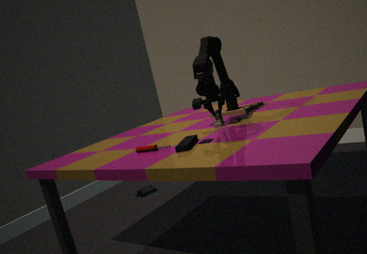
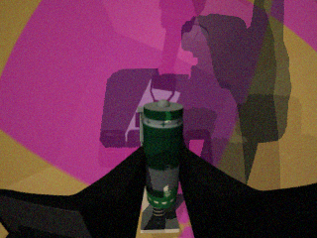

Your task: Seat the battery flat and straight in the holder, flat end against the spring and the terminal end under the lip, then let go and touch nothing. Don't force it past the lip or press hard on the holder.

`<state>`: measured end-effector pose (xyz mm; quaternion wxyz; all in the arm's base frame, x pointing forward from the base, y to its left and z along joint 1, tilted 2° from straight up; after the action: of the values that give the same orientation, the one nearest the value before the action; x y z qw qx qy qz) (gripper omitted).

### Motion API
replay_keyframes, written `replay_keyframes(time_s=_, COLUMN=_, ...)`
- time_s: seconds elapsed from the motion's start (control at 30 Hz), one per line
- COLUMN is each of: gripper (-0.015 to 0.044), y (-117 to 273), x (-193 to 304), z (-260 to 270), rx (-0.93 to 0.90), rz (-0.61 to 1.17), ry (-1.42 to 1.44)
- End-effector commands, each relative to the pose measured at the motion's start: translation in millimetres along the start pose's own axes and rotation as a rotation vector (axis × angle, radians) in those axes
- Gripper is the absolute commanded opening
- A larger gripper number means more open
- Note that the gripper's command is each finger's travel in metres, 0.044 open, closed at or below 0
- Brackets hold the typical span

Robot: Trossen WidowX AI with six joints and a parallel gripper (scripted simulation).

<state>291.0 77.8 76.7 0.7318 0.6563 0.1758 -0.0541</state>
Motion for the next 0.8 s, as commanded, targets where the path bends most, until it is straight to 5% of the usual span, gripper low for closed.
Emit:
replay_keyframes(time_s=0.0, gripper=0.0071, y=1, x=2, z=0, rx=-0.009, rz=-0.018, ry=-0.007)
replay_keyframes(time_s=0.77, gripper=0.0071, y=-8, x=16, z=-3, rx=-0.043, rz=-0.173, ry=-0.009)
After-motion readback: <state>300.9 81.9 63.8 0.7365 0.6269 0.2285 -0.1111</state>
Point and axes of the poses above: the point midway between the two fingers, 35 mm back from their tips, its own y axis back along the fingers, its own z axis across the jaws, x = y × z, the point moved 3 cm from there along y, back along the fingers, and after that the axes turned 15 degrees about -y, right-handed, at the moved point
